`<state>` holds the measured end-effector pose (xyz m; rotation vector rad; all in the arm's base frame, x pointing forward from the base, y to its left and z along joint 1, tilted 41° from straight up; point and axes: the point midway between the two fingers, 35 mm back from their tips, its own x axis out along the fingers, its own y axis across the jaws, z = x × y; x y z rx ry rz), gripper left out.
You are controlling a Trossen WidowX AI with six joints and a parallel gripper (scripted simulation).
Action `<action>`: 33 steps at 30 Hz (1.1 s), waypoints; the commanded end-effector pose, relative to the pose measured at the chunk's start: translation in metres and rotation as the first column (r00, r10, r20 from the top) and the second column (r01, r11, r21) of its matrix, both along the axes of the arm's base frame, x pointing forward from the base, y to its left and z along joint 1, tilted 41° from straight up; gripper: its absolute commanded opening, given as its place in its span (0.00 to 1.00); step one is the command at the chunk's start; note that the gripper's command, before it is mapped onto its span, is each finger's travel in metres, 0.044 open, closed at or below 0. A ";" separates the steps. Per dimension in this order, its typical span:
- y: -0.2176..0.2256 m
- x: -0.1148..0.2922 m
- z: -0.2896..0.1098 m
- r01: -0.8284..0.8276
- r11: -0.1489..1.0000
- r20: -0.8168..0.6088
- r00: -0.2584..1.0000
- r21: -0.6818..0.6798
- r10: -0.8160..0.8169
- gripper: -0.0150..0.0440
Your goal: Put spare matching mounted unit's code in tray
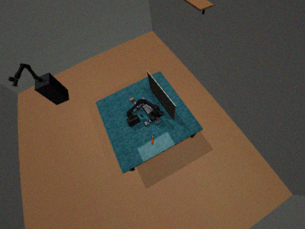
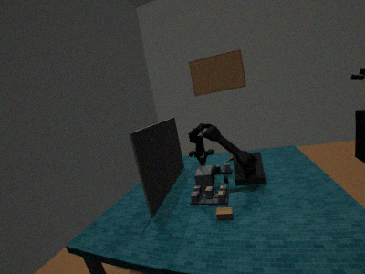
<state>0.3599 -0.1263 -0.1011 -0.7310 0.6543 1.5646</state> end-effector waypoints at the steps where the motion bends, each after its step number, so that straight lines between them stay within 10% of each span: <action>1: 0.003 -0.001 -0.002 0.005 1.000 -0.001 1.000 0.005 -0.005 0.25; 33: 0.020 -0.005 -0.021 0.005 1.000 -0.001 1.000 0.007 -0.005 0.25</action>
